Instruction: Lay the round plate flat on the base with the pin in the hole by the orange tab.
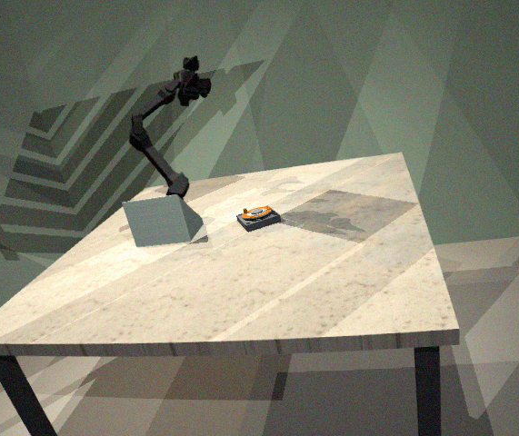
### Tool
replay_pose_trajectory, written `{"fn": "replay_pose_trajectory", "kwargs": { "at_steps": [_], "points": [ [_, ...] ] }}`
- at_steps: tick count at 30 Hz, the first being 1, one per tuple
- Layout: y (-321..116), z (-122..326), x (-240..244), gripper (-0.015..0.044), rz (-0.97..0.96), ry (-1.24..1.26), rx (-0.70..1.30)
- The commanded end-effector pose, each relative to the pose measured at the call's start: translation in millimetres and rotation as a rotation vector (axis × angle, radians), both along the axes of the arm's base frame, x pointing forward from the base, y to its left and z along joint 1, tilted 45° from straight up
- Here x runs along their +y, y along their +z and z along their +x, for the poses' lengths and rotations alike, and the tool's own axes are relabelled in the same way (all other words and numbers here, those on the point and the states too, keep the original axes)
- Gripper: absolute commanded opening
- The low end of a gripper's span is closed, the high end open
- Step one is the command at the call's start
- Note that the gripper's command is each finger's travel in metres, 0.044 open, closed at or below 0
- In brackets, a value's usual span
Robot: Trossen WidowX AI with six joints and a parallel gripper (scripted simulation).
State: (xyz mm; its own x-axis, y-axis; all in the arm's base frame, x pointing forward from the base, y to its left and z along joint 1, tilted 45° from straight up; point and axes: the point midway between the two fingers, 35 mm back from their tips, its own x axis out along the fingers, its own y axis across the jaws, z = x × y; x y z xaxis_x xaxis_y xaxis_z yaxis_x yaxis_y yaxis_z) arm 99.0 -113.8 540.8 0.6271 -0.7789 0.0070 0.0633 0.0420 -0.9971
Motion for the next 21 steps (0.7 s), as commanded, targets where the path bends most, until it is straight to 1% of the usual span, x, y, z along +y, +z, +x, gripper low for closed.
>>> {"fn": "replay_pose_trajectory", "kwargs": {
  "at_steps": [1, 2, 4, 8, 9, 11, 15, 18, 19, 21],
  "points": [
    [-1, 4, 3, 0.0374, -0.006, 0.01, 0.004],
    [-3, 16, 12, 0.0347, -0.022, 0.04, 0.016],
    [-20, 61, 42, 0.0295, -0.06, 0.152, 0.074],
    [-43, 100, 63, 0.019, -0.06, 0.231, 0.144],
    [-46, 104, 65, 0.0164, -0.057, 0.238, 0.152],
    [-72, 135, 77, 0.0111, -0.018, 0.294, 0.218],
    [-123, 177, 89, 0.0006, 0.09, 0.363, 0.335],
    [-155, 196, 93, 0.0, 0.169, 0.393, 0.407],
    [-178, 207, 94, 0.0, 0.231, 0.411, 0.458],
    [-208, 218, 96, 0.0, 0.319, 0.425, 0.521]
  ]
}}
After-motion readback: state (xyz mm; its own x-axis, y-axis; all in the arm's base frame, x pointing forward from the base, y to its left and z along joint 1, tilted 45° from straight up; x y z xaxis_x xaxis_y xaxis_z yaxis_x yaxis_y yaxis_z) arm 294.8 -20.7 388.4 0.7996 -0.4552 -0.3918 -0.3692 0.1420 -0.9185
